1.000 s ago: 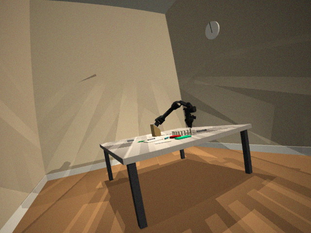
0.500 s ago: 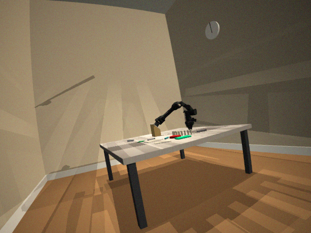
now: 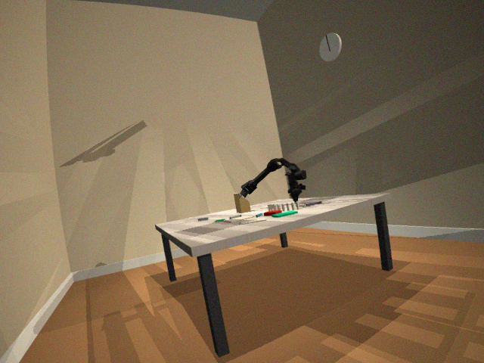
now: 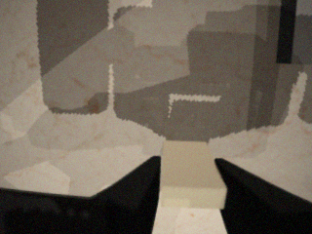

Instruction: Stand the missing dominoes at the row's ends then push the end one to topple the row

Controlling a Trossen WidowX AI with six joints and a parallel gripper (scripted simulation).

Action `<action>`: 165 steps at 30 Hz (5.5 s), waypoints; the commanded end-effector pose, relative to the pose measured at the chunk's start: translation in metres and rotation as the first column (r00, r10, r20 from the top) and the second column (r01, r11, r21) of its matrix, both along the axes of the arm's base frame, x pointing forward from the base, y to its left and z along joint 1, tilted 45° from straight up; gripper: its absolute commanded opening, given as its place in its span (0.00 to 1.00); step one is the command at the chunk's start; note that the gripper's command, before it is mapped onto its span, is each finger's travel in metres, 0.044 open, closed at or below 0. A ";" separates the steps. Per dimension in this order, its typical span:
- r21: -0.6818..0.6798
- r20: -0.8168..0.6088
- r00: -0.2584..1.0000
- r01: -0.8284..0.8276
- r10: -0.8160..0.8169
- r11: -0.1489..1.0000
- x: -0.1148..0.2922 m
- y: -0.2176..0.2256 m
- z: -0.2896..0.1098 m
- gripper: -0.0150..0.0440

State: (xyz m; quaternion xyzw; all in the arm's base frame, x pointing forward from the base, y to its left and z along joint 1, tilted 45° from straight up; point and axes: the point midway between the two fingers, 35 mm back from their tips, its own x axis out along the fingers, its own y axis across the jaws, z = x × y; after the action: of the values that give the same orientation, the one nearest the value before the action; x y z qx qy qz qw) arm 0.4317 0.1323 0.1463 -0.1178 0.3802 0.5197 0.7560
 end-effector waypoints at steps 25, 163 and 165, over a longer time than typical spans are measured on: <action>0.004 -0.024 0.999 0.022 -0.022 1.000 -0.023 -0.094 0.094 0.44; -0.439 -0.818 -0.198 0.821 -0.540 0.365 -0.169 -0.029 -0.079 1.00; -0.439 -0.818 -0.198 0.821 -0.540 0.365 -0.168 -0.028 -0.081 1.00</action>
State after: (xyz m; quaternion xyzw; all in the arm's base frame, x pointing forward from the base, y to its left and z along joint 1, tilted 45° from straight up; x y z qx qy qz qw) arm 0.2632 0.1026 0.0696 0.5154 0.6460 0.0254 0.5626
